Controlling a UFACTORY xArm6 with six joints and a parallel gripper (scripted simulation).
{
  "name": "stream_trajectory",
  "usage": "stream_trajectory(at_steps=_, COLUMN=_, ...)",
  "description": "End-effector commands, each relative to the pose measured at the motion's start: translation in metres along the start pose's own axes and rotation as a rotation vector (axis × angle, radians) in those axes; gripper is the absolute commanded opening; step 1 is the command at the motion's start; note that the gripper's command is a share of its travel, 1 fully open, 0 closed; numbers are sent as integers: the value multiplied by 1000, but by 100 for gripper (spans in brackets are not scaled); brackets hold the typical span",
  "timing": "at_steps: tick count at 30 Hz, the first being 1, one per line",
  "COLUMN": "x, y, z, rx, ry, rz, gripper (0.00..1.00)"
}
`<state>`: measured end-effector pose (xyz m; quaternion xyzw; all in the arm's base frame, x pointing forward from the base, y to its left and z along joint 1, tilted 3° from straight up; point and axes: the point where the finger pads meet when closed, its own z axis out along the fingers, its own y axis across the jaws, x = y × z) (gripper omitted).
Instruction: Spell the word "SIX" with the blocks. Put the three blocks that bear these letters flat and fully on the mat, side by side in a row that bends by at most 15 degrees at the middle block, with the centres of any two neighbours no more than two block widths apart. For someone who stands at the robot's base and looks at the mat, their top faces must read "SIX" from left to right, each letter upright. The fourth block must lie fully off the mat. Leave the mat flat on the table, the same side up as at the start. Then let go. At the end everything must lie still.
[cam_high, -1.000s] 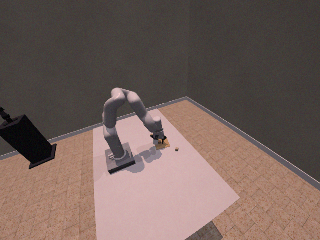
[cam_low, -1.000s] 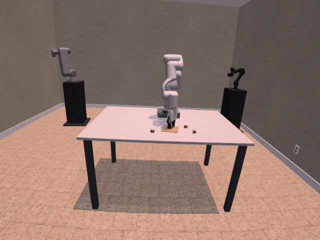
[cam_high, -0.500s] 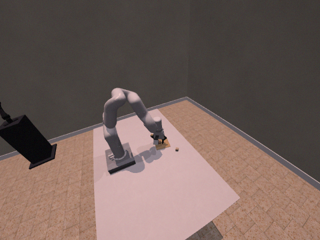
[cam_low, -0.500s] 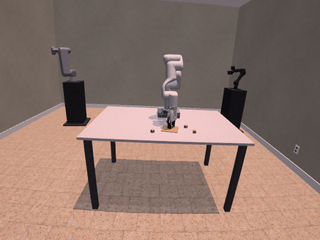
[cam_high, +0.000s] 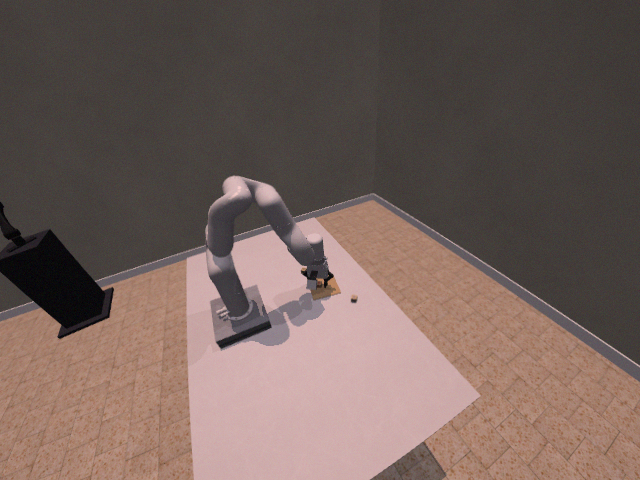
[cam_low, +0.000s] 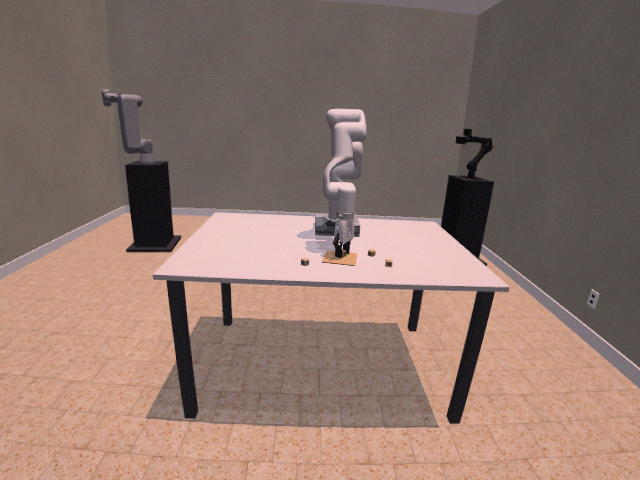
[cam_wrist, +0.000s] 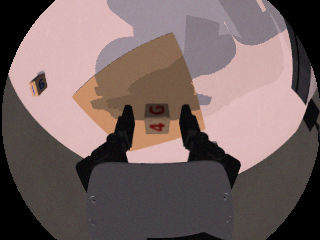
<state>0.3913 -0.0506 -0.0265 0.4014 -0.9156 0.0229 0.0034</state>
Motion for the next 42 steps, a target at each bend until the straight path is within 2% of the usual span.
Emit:
stream_trajectory(at_steps=1, x=-1, y=-1, z=-1, rx=3, ry=-2, rz=0, gripper=63)
stream_trajectory(at_steps=7, x=-1, y=-1, z=-1, rx=3, ry=-2, rz=0, gripper=63)
stream_trajectory(at_steps=8, x=-1, y=-1, z=-1, rx=3, ry=-2, rz=0, gripper=42)
stream_trajectory(at_steps=24, x=-1, y=-1, z=-1, rx=3, ry=-2, rz=0, gripper=42)
stream_trajectory(at_steps=25, x=-1, y=-1, z=-1, rx=3, ry=-2, rz=0, gripper=21)
stream_trajectory(at_steps=42, x=-1, y=-1, z=-1, rx=3, ry=-2, rz=0, gripper=21)
